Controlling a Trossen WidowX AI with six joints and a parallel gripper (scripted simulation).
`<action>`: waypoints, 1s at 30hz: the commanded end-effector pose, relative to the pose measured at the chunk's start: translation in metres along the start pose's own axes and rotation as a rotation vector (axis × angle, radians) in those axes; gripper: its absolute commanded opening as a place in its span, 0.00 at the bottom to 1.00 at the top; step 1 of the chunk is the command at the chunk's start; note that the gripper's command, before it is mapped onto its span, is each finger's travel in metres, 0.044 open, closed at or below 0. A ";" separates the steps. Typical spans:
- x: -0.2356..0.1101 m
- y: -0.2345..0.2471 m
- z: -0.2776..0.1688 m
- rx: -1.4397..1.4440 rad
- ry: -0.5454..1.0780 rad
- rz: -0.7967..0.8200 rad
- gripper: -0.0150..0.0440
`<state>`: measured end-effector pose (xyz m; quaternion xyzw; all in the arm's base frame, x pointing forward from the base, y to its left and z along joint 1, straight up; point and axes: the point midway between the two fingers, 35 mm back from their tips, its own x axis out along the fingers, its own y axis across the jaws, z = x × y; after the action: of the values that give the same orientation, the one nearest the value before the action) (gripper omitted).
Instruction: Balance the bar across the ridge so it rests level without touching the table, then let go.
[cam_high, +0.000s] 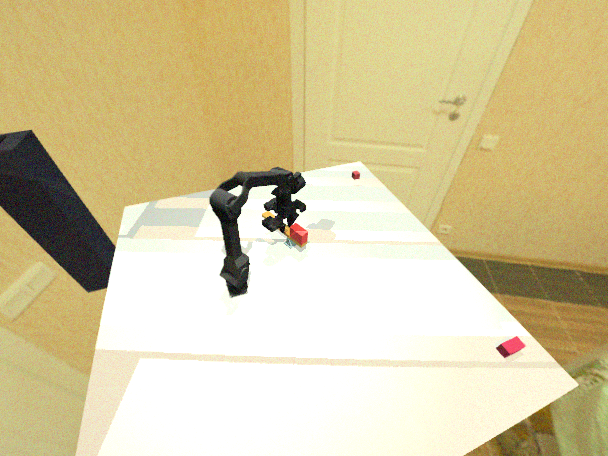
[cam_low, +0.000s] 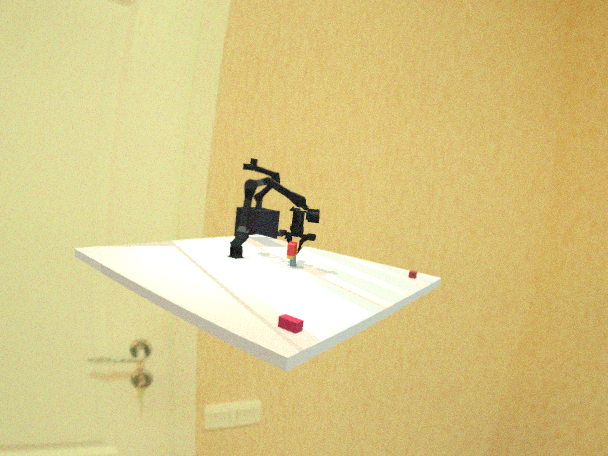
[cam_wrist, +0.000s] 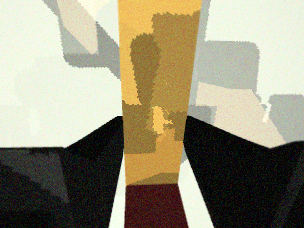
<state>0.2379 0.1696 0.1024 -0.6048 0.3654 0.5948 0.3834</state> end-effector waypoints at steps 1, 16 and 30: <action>0.001 0.000 0.001 0.001 -0.004 -0.001 0.25; 0.003 0.000 0.001 0.001 -0.004 -0.001 0.25; 0.004 0.000 0.001 0.001 -0.004 -0.001 0.25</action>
<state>0.2378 0.1698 0.1009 -0.6051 0.3648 0.5948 0.3834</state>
